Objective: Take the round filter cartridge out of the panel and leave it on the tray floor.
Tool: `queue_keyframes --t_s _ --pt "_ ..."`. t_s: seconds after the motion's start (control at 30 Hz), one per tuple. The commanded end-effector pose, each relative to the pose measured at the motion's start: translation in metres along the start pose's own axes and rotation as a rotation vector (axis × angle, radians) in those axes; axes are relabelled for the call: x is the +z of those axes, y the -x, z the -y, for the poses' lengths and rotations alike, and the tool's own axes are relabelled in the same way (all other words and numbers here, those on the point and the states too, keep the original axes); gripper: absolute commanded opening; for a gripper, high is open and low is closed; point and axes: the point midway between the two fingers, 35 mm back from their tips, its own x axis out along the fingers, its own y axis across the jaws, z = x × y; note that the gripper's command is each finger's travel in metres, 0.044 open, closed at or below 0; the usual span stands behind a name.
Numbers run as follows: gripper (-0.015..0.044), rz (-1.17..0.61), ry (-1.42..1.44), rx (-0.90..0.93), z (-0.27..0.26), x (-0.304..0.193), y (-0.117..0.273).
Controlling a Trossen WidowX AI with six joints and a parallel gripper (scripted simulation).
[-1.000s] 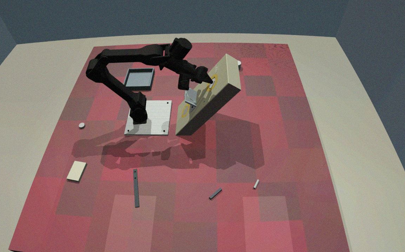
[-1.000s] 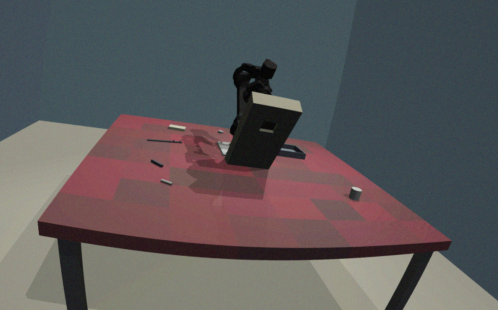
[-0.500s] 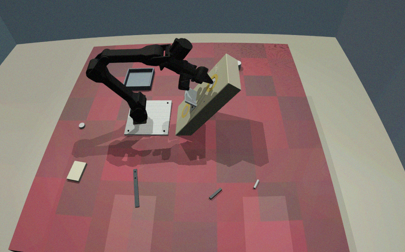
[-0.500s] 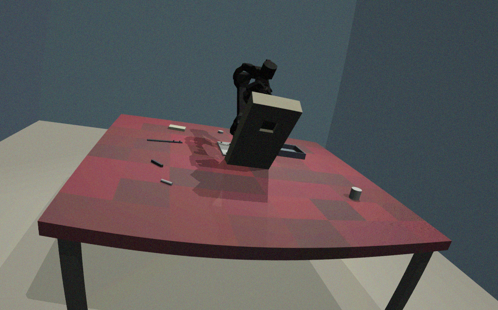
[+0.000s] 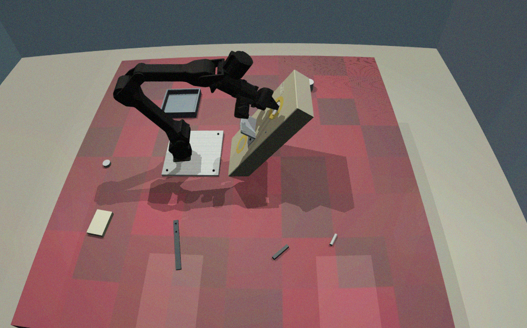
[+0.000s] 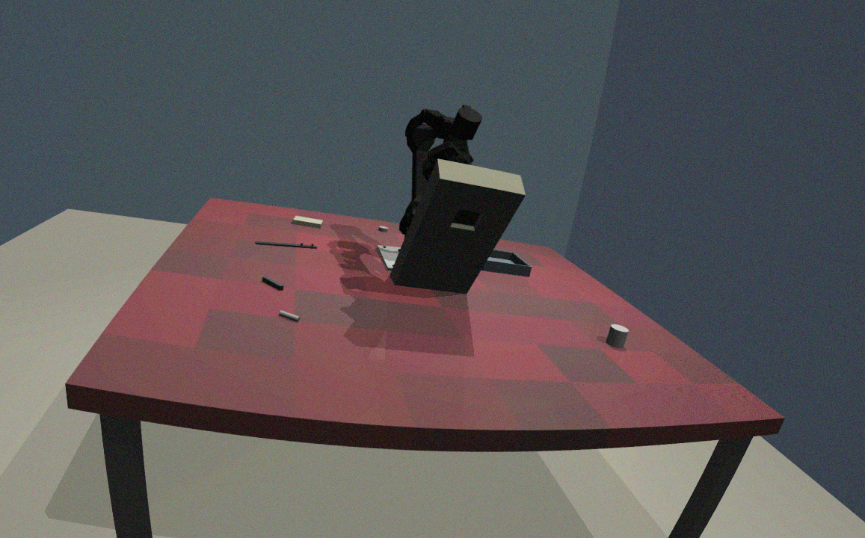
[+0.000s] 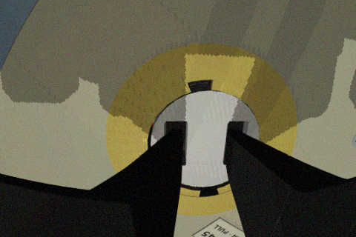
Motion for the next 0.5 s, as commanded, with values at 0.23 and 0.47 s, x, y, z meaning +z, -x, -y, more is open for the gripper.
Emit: queue_keyframes --t_s 0.23,0.47 --pt "0.009 -0.003 0.004 -0.004 0.0008 -0.0003 -0.0048" --pt "0.009 -0.003 0.004 -0.004 0.0008 -0.0004 -0.0072"
